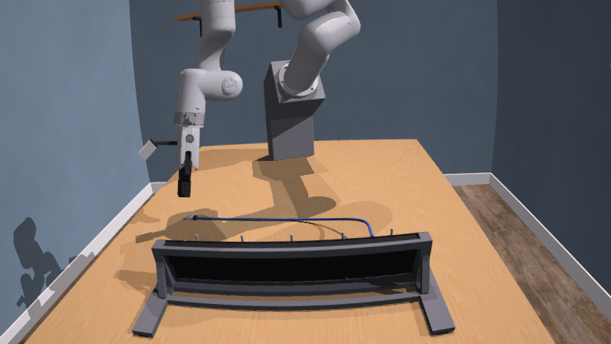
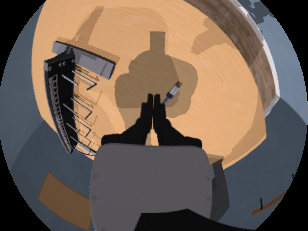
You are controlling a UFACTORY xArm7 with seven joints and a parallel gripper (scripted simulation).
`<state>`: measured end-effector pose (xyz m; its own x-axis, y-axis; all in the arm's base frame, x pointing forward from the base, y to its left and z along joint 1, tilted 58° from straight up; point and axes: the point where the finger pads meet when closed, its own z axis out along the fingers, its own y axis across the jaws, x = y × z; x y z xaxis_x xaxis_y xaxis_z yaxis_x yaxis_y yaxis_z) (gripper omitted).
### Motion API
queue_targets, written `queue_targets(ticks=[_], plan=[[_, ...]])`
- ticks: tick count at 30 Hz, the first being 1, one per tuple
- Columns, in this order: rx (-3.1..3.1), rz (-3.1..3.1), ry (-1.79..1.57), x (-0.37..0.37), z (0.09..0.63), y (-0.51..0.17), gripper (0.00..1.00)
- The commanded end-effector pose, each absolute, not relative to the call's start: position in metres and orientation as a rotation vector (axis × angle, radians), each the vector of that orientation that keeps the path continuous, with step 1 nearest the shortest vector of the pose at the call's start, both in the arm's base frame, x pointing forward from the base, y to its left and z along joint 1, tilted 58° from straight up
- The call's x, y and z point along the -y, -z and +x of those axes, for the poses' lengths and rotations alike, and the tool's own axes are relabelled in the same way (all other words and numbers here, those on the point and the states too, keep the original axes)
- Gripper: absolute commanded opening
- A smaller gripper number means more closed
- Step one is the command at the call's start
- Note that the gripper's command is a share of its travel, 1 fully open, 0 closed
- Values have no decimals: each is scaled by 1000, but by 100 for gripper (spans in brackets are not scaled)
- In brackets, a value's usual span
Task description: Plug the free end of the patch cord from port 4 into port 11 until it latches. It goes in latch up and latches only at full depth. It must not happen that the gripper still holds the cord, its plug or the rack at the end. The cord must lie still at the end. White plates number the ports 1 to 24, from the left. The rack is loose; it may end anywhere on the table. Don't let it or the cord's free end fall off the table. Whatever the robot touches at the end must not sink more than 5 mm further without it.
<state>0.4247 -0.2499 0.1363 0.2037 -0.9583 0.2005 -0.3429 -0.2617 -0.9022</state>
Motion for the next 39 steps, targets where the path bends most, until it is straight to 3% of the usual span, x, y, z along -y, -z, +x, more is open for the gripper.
queue_targets(ticks=[1, 16, 39], plan=[[-1333, -1692, 880, 251, 422, -125, 0], [-1541, -1512, 485, 239, 407, -112, 0], [-1545, -1508, 476, 238, 407, -111, 0]])
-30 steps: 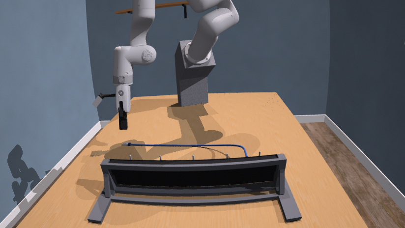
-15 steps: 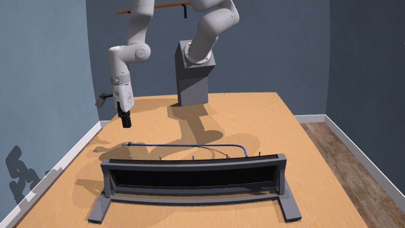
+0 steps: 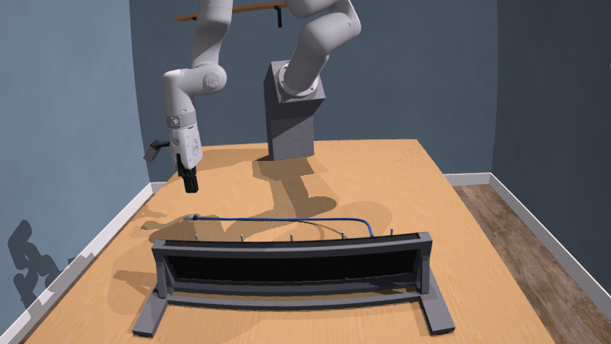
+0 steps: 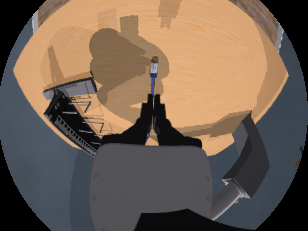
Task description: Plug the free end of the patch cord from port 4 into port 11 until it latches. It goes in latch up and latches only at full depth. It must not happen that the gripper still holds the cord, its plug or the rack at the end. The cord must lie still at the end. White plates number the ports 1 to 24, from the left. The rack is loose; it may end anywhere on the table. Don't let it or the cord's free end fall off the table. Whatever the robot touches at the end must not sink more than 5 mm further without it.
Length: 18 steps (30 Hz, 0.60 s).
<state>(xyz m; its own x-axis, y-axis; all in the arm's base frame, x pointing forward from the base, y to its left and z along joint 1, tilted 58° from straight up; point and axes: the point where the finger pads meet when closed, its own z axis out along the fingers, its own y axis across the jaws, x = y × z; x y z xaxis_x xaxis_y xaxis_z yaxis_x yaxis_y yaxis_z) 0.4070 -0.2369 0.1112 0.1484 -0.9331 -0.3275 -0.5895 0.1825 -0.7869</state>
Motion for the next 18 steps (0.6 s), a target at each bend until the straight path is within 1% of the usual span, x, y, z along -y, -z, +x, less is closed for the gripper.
queue_targets(ticks=[1, 18], plan=[[-1545, -1508, 476, 238, 407, -111, 0], [-1545, -1508, 476, 238, 407, -111, 0]])
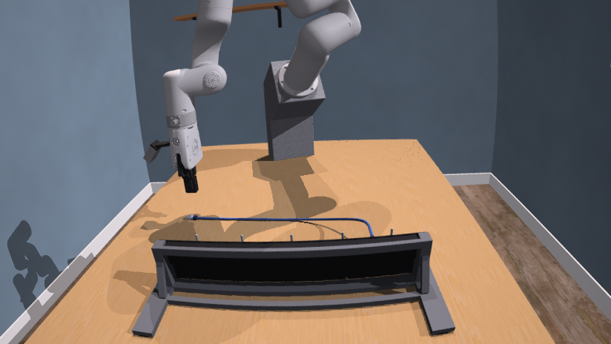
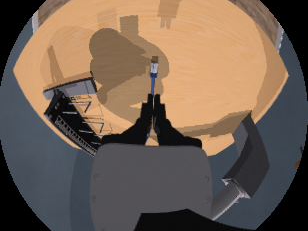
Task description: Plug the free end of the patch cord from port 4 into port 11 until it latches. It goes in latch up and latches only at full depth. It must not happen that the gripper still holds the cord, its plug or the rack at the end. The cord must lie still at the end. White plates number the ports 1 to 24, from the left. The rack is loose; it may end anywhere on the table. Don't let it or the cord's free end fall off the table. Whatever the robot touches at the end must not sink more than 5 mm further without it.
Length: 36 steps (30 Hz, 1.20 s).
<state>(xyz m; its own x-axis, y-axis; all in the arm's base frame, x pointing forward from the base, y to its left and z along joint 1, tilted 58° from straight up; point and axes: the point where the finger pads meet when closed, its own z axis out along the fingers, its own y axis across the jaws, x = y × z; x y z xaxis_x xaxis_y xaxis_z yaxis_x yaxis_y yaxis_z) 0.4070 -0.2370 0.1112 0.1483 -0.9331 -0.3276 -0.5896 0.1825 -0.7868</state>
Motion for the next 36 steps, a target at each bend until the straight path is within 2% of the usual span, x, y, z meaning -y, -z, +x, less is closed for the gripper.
queue_targets(ticks=[1, 16, 17, 36], plan=[[-1545, -1508, 476, 238, 407, -111, 0], [-1538, -1516, 481, 242, 407, -110, 0], [-1538, -1516, 481, 241, 407, -110, 38], [-1538, -1517, 482, 241, 407, -110, 38]])
